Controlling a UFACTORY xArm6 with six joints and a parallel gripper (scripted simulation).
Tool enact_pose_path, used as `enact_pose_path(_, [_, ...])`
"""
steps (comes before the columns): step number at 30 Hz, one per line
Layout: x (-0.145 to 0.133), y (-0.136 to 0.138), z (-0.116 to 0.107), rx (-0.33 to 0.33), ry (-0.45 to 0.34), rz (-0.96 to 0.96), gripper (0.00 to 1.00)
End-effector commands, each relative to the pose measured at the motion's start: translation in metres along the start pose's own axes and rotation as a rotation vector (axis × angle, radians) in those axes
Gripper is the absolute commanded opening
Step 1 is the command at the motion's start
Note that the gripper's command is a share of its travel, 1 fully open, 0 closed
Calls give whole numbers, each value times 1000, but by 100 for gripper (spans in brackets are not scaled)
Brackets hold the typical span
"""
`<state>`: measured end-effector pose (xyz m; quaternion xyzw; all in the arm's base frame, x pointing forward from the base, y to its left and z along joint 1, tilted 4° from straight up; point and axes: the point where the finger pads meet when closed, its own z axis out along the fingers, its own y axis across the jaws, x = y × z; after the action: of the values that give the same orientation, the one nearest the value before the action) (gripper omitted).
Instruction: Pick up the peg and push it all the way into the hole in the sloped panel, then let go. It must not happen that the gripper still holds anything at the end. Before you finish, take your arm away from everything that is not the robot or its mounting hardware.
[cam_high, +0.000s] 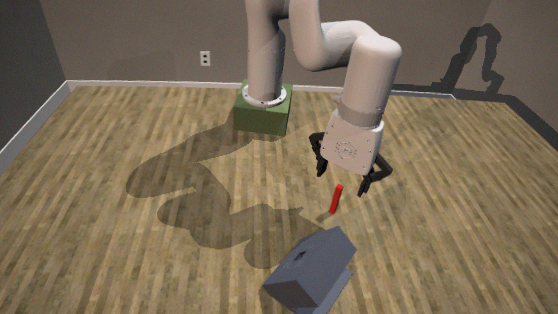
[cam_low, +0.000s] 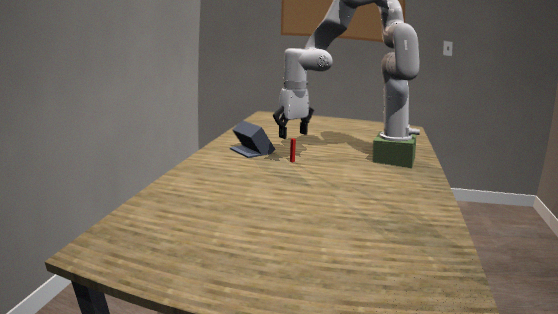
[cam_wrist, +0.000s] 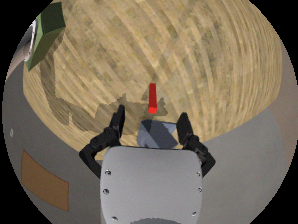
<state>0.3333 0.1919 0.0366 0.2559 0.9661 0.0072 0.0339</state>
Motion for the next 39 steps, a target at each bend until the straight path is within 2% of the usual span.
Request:
enact_pose_path(1, [-1, 1, 4, -3, -2, 0, 100])
enact_pose_path(24, [-1, 1, 24, -3, -2, 0, 100])
enact_pose_path(36, [-1, 1, 23, -3, -2, 0, 9])
enact_pose_path(38, [-1, 1, 23, -3, -2, 0, 9])
enact_pose_path(39, [-1, 1, 23, -3, -2, 0, 2])
